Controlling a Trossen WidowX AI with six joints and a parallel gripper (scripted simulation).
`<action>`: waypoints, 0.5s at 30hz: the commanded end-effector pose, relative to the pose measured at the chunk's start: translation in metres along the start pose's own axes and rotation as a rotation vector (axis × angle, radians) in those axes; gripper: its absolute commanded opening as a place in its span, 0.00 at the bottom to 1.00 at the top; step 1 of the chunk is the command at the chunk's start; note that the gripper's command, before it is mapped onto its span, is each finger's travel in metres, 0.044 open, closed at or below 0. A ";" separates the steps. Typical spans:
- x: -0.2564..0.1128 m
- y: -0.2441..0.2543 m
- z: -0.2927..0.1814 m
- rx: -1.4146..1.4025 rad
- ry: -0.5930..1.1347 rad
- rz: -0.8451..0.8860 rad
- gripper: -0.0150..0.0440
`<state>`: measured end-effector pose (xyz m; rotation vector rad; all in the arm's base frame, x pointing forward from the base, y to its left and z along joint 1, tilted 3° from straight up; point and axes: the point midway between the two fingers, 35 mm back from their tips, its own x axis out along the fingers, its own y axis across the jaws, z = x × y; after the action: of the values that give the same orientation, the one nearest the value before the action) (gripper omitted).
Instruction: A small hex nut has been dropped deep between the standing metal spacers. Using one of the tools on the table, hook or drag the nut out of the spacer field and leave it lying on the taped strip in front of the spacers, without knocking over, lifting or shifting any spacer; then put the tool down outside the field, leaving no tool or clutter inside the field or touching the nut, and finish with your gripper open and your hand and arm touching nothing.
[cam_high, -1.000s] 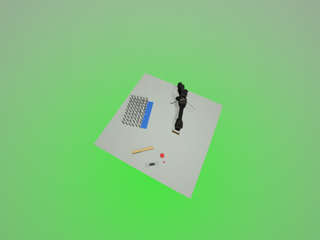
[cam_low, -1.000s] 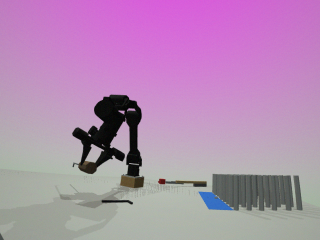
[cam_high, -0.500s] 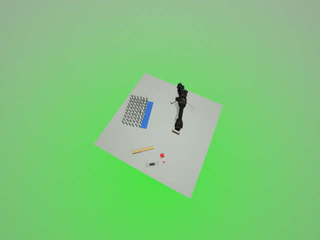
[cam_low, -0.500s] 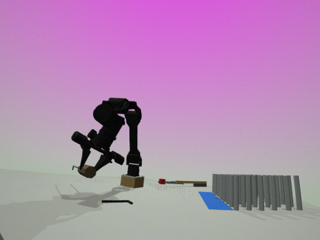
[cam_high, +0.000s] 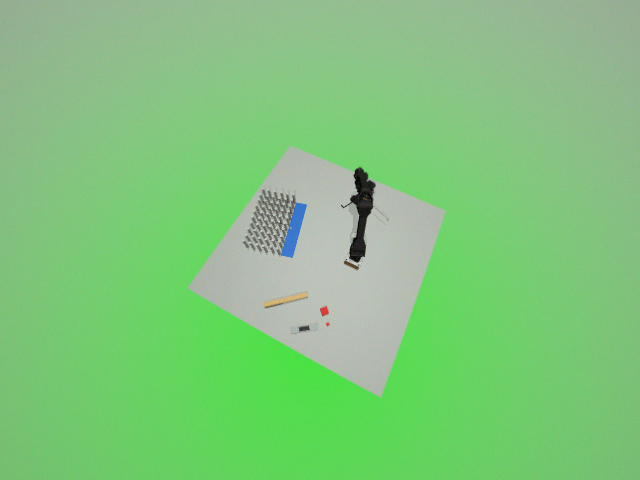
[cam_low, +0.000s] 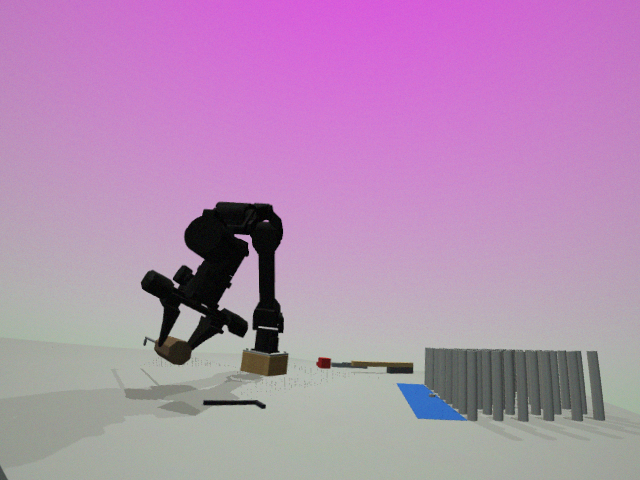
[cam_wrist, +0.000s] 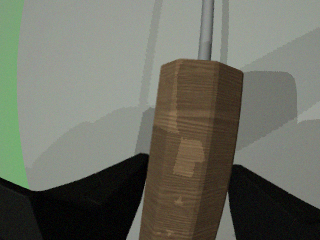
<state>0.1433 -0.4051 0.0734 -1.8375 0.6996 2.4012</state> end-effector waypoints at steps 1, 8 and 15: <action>0.004 -0.001 0.000 0.005 -0.005 0.006 0.25; 0.009 -0.003 -0.001 0.005 -0.005 0.006 0.25; 0.015 -0.005 -0.002 0.005 -0.005 0.005 0.25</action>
<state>0.1430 -0.4047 0.0607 -1.8374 0.6995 2.4012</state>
